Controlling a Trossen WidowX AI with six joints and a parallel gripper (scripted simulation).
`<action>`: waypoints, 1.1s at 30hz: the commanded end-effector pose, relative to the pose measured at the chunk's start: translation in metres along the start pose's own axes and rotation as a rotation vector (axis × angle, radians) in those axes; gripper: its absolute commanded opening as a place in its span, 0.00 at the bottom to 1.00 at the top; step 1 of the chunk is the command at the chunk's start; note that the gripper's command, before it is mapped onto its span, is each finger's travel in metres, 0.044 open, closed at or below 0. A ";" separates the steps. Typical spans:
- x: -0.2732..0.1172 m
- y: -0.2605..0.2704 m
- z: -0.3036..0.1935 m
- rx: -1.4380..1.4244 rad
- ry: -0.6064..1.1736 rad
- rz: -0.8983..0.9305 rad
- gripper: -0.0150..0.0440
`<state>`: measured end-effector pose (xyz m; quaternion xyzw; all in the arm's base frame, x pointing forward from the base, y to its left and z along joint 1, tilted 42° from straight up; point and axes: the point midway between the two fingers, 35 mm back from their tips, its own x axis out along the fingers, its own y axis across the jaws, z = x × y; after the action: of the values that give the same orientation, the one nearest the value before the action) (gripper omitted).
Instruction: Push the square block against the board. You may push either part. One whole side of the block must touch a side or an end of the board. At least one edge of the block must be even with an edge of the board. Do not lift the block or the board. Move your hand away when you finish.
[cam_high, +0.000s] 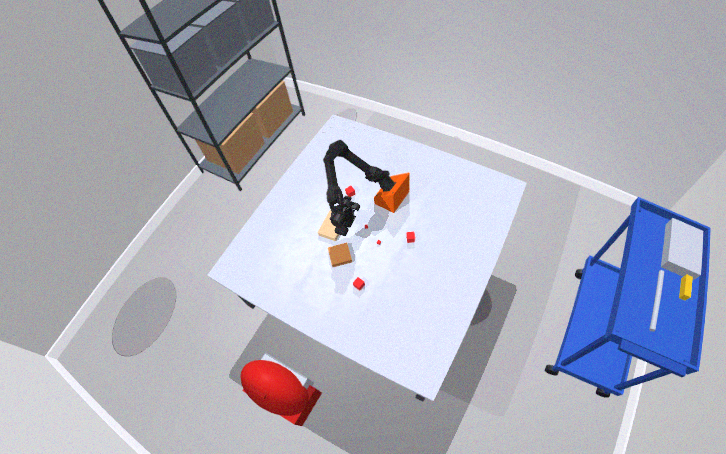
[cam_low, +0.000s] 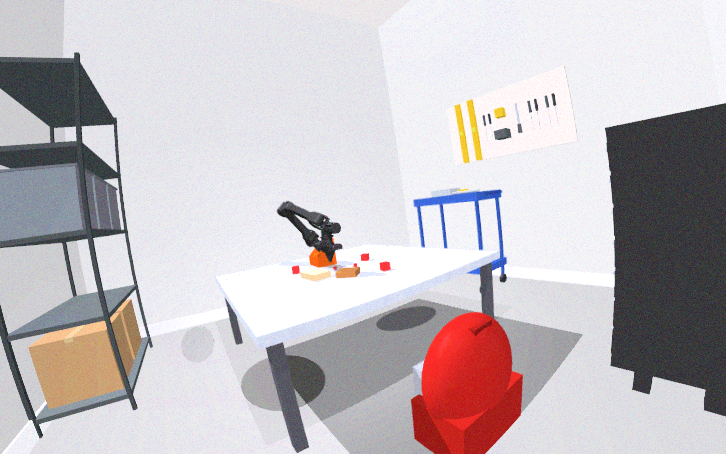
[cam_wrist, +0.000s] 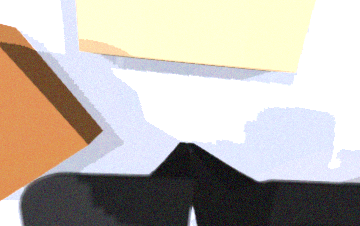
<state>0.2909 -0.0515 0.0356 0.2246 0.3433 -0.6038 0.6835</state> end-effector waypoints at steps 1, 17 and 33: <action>-0.001 -0.003 0.009 -0.066 0.007 -0.003 0.25; 0.001 -0.033 0.065 -0.614 0.025 0.006 0.25; 0.000 -0.074 0.112 -1.162 0.015 0.010 0.25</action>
<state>0.2502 -0.1393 0.1145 -0.1468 0.6028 -0.3424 0.7056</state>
